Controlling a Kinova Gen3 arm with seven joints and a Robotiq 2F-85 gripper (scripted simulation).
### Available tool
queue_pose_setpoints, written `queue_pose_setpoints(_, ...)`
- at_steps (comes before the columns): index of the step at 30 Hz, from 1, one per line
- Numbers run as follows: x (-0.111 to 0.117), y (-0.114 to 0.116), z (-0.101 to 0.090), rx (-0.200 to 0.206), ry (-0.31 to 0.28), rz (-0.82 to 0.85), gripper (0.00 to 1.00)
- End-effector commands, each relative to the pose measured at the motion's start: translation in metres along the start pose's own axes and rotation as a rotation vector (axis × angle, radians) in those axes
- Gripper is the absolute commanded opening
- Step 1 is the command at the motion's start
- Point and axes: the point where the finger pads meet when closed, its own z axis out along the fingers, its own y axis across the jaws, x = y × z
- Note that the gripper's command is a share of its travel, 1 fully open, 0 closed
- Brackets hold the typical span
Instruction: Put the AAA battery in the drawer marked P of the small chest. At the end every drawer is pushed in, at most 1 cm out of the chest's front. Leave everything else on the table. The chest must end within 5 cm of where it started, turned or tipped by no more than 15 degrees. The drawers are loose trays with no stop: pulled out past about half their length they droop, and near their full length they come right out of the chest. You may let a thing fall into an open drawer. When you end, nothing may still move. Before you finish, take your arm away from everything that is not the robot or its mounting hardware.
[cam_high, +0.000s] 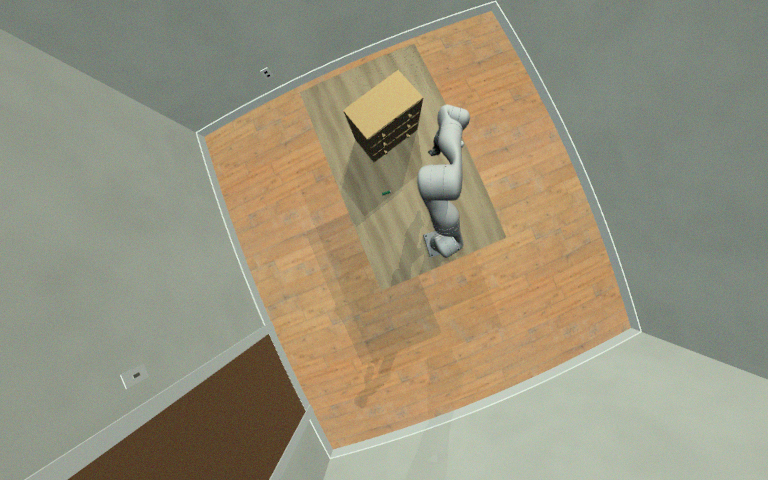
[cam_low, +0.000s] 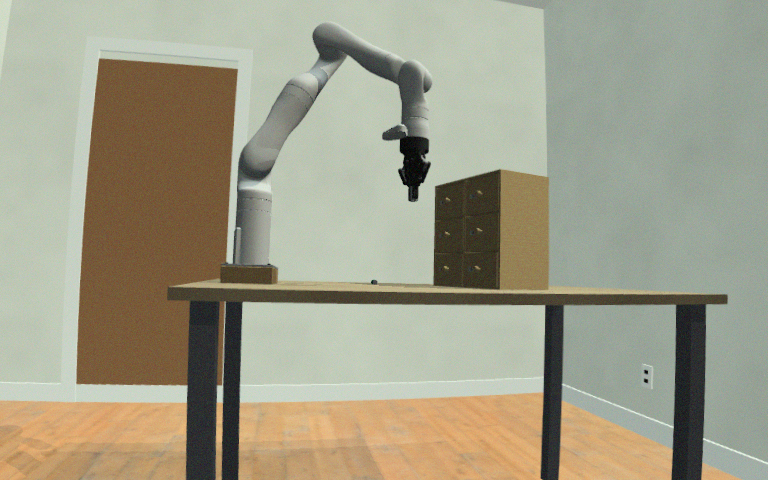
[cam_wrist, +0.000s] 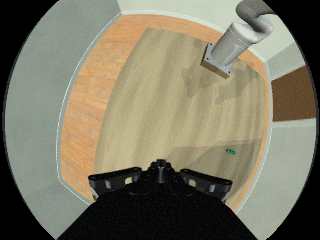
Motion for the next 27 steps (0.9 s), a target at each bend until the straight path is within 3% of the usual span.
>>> queue_pose_setpoints(1,-0.0003,-0.0002,-0.0006,0.001,-0.001,0.000,0.00)
queue_pose_setpoints(13,-0.0003,-0.0002,-0.0006,0.001,-0.001,0.000,0.00)
queue_pose_setpoints(14,-0.0003,-0.0002,-0.0006,0.001,-0.001,0.000,1.00)
queue_pose_setpoints(27,-0.0003,-0.0002,-0.0006,0.001,-0.001,0.000,1.00)
